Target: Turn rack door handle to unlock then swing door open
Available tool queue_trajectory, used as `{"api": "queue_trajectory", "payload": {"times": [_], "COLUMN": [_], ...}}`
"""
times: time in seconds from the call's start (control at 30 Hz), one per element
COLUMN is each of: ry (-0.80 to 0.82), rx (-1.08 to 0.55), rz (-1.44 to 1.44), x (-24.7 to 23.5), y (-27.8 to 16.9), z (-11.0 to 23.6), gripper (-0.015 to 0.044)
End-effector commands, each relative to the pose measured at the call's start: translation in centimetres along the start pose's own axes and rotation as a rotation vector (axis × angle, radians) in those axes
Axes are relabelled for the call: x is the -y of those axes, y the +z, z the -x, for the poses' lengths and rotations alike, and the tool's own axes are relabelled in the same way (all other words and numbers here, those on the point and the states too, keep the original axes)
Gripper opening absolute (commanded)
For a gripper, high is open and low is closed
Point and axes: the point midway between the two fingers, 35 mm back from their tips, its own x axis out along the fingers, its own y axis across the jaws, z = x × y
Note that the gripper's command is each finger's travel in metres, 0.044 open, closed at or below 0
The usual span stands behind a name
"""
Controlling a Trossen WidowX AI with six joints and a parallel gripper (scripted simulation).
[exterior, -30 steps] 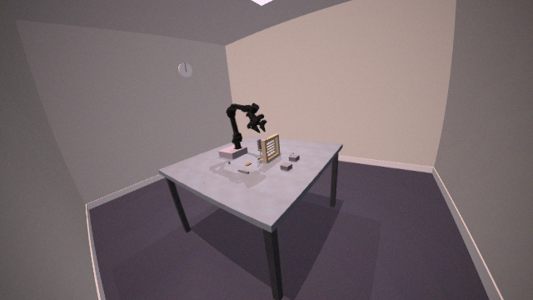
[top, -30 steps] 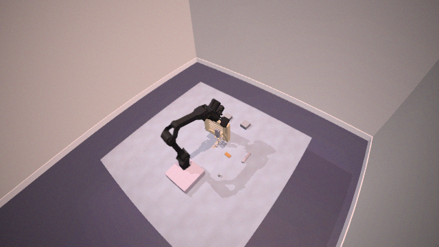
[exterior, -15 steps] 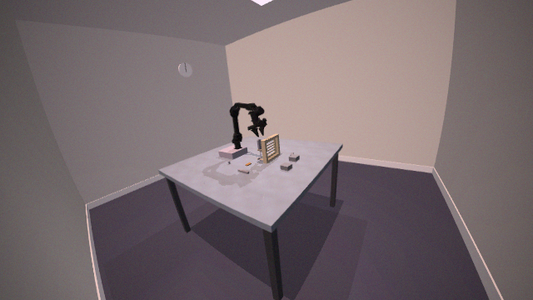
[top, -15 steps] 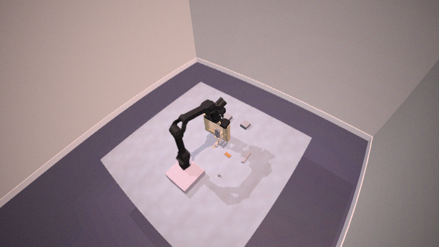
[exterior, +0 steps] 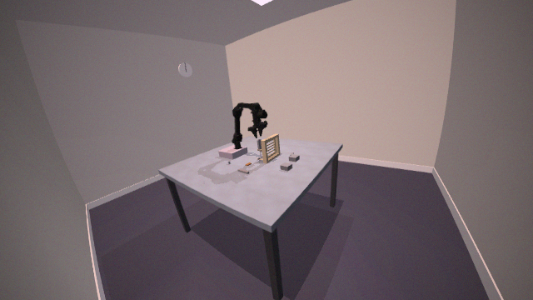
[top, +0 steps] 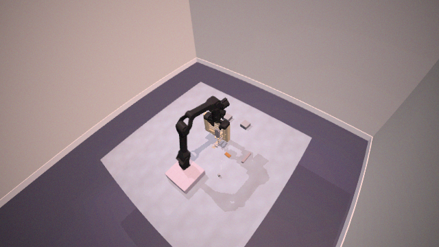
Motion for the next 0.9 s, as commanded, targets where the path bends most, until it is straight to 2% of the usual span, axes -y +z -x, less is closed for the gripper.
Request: {"api": "queue_trajectory", "payload": {"times": [0.0,0.87], "ry": [0.002,0.002], "rx": [-0.012,-0.012], "rz": [0.009,0.009], "x": [0.0,0.0], "y": [0.0,0.2], "z": [0.1,-4.1], "gripper": [0.0291,0.0291]}}
